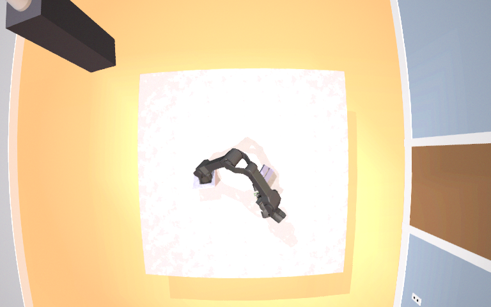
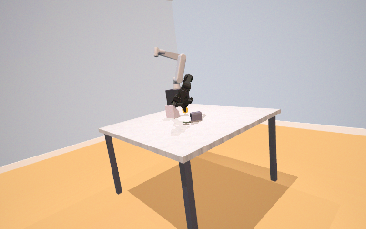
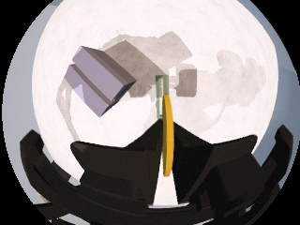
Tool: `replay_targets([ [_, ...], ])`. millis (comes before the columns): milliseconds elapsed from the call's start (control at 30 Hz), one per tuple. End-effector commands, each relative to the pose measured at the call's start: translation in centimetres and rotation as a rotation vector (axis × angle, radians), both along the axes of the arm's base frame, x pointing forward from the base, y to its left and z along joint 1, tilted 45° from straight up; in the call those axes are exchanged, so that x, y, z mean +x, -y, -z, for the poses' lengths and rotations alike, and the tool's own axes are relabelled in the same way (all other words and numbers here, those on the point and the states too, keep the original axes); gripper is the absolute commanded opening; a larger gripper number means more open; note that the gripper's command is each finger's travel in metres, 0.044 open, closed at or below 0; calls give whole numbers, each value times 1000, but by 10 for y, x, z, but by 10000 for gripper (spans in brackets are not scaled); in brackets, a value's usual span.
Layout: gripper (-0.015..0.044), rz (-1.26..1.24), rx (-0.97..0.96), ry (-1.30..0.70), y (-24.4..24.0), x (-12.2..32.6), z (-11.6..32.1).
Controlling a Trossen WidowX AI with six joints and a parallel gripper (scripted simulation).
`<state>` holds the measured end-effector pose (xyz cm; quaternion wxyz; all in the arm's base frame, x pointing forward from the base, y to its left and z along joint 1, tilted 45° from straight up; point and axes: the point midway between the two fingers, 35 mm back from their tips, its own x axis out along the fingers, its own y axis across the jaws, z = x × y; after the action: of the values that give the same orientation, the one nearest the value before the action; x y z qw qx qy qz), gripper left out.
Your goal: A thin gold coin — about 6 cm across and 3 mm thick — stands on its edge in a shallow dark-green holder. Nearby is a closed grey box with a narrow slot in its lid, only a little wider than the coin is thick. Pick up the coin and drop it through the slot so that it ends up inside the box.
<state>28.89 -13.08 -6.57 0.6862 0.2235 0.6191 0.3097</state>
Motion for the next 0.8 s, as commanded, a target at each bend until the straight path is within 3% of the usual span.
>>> replay_targets([
  [0,0,-20,-12,23,4,1,-4],
  [767,0,-542,-42,532,-2,-4,-10],
])
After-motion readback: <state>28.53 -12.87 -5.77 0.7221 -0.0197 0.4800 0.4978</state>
